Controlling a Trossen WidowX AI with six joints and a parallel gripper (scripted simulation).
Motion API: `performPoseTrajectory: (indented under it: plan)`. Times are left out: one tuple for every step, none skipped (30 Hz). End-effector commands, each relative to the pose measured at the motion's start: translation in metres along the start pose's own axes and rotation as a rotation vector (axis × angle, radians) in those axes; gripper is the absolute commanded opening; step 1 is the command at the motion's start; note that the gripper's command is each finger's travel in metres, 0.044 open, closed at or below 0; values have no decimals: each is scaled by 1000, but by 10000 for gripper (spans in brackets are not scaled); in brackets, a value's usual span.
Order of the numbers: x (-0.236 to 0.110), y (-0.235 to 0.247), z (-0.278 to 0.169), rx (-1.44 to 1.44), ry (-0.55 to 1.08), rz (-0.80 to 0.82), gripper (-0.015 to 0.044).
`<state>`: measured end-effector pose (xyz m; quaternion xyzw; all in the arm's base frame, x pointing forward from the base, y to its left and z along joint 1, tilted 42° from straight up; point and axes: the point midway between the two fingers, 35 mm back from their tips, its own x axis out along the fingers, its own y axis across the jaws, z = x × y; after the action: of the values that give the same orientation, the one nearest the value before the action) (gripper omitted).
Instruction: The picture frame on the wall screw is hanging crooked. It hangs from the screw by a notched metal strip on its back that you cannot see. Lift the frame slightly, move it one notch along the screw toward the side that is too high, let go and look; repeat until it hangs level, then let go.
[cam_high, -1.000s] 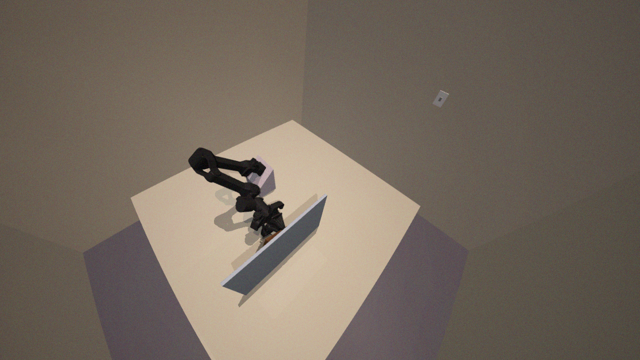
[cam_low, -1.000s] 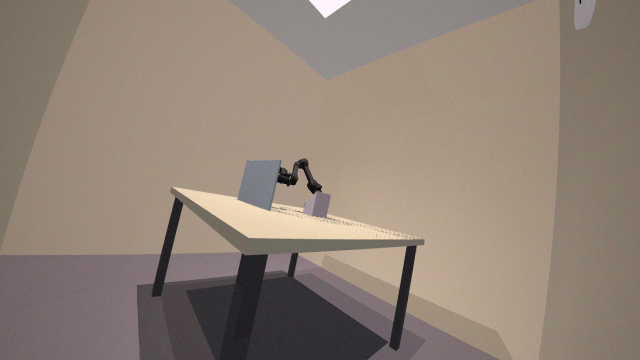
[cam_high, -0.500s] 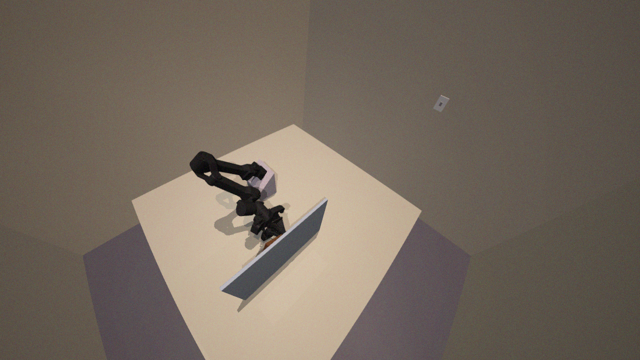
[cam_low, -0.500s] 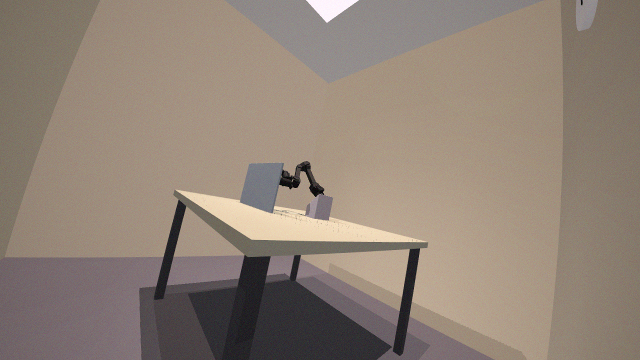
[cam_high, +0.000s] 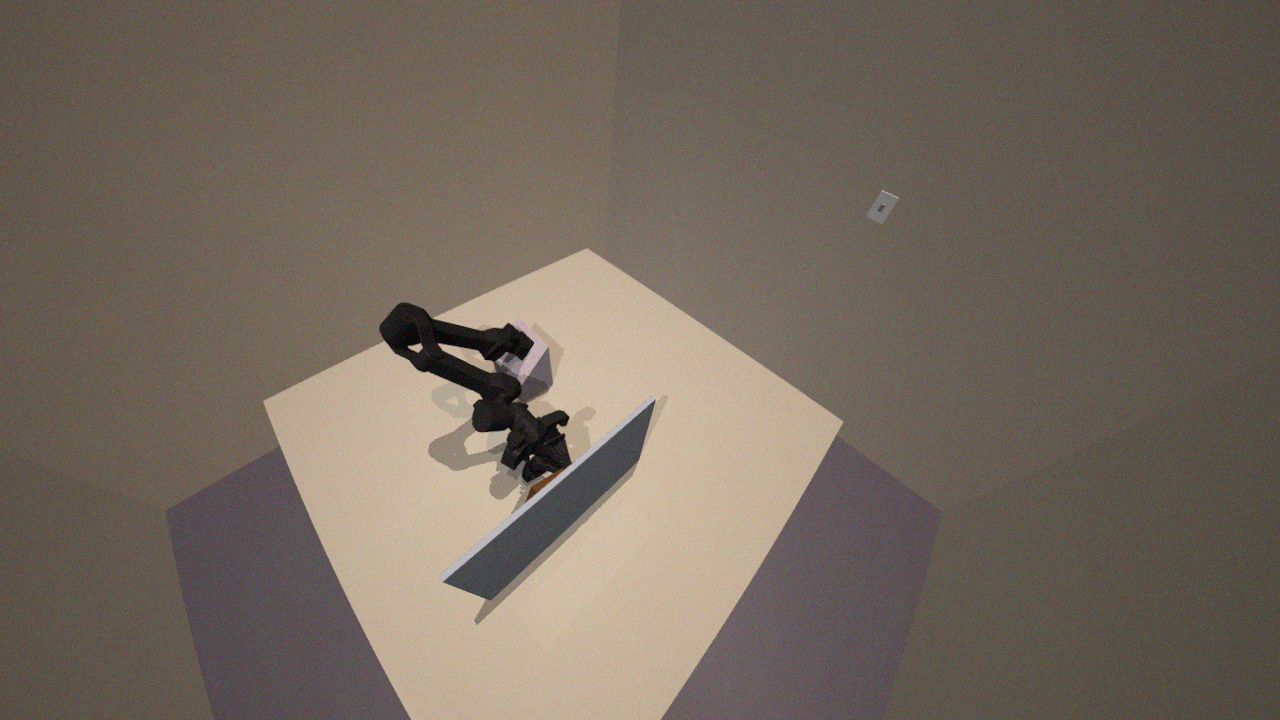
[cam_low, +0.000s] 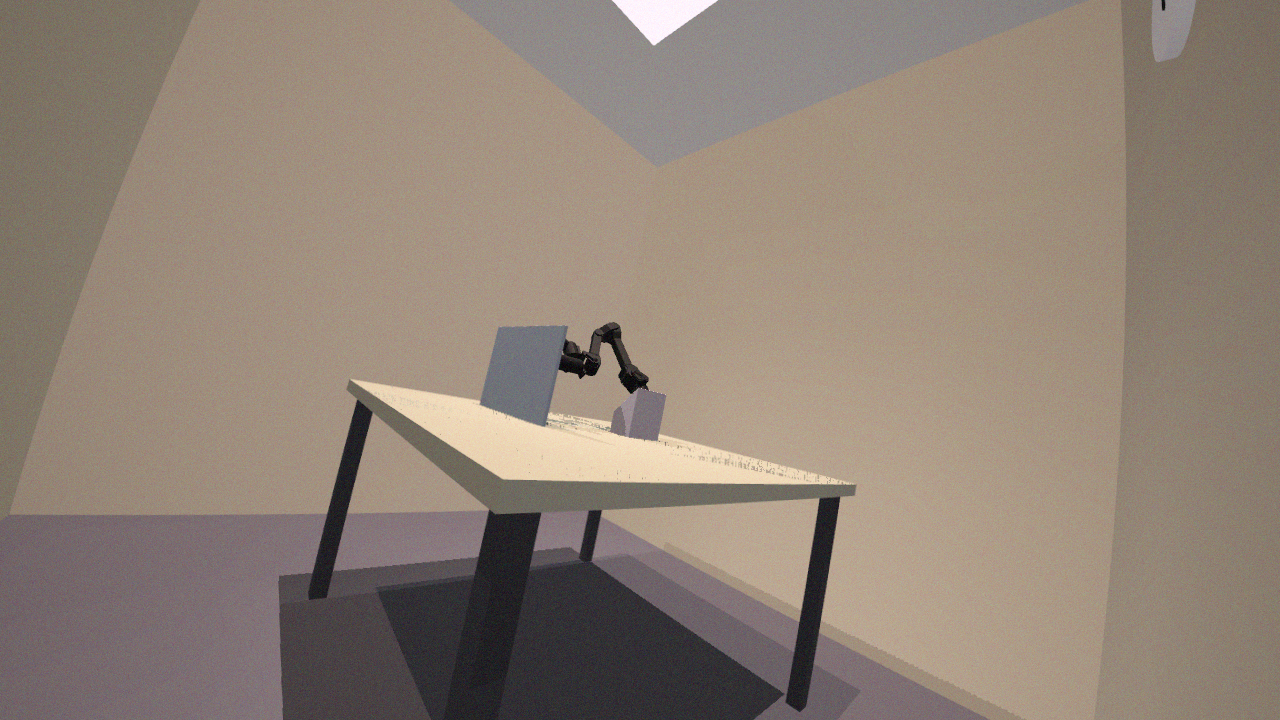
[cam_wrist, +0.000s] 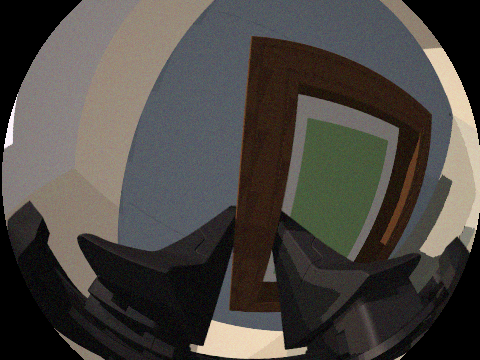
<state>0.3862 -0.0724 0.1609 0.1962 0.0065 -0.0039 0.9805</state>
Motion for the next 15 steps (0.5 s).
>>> performPoseTrajectory:
  plan:
    - [0, 3, 1, 2, -2, 13, 0]
    - [0, 3, 1, 2, -2, 13, 0]
    - [0, 3, 1, 2, -2, 13, 0]
    - [0, 3, 1, 2, -2, 13, 0]
    - [0, 3, 1, 2, -2, 13, 0]
    - [0, 3, 2, 2, -2, 13, 0]
    - [0, 3, 2, 2, -2, 13, 0]
    - [0, 3, 2, 2, -2, 13, 0]
    - [0, 3, 2, 2, -2, 13, 0]
    - [0, 3, 2, 2, -2, 13, 0]
    - [0, 3, 2, 2, -2, 13, 0]
    - [0, 3, 2, 2, -2, 13, 0]
    - [0, 3, 2, 2, -2, 13, 0]
    - [0, 3, 2, 2, -2, 13, 0]
    - [0, 3, 2, 2, -2, 13, 0]
